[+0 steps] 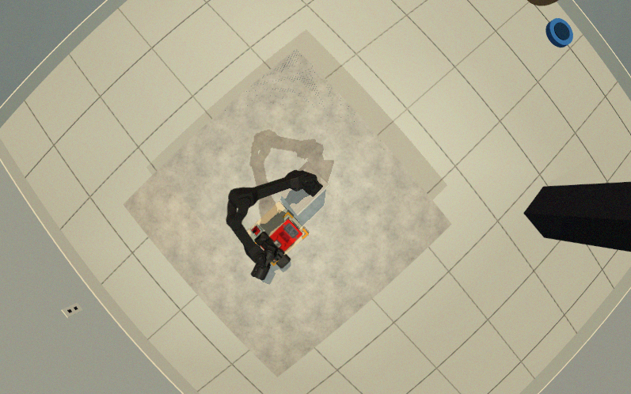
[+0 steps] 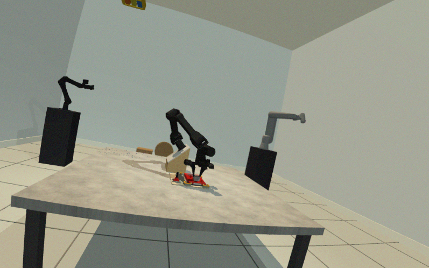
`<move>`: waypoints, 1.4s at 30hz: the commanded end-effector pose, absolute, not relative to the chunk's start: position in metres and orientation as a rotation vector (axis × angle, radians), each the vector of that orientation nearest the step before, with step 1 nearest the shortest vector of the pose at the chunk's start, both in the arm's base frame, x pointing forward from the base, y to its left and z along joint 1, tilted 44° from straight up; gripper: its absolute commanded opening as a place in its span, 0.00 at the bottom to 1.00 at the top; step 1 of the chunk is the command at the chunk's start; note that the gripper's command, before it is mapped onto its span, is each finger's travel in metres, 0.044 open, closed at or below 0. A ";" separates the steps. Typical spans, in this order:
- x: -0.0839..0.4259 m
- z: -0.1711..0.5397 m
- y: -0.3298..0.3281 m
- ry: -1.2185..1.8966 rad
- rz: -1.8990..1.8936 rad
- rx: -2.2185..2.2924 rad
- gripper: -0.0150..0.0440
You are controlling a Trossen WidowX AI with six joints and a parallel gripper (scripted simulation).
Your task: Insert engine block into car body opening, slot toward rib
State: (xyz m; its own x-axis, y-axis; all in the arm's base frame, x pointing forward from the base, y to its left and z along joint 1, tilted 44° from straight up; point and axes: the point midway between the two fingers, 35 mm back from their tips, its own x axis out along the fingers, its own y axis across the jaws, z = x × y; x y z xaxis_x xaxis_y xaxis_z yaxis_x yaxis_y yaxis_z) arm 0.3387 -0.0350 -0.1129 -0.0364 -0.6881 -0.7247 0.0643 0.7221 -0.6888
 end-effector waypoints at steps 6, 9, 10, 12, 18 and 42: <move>0.339 -0.113 -0.035 1.497 -0.654 -0.537 0.88; 0.339 -0.113 -0.035 1.497 -0.654 -0.537 1.00; 0.339 -0.113 -0.035 1.497 -0.654 -0.537 1.00; 0.339 -0.113 -0.035 1.497 -0.654 -0.537 1.00; 0.339 -0.113 -0.035 1.497 -0.654 -0.537 1.00; 0.340 -0.102 -0.027 1.498 -0.655 -0.543 0.29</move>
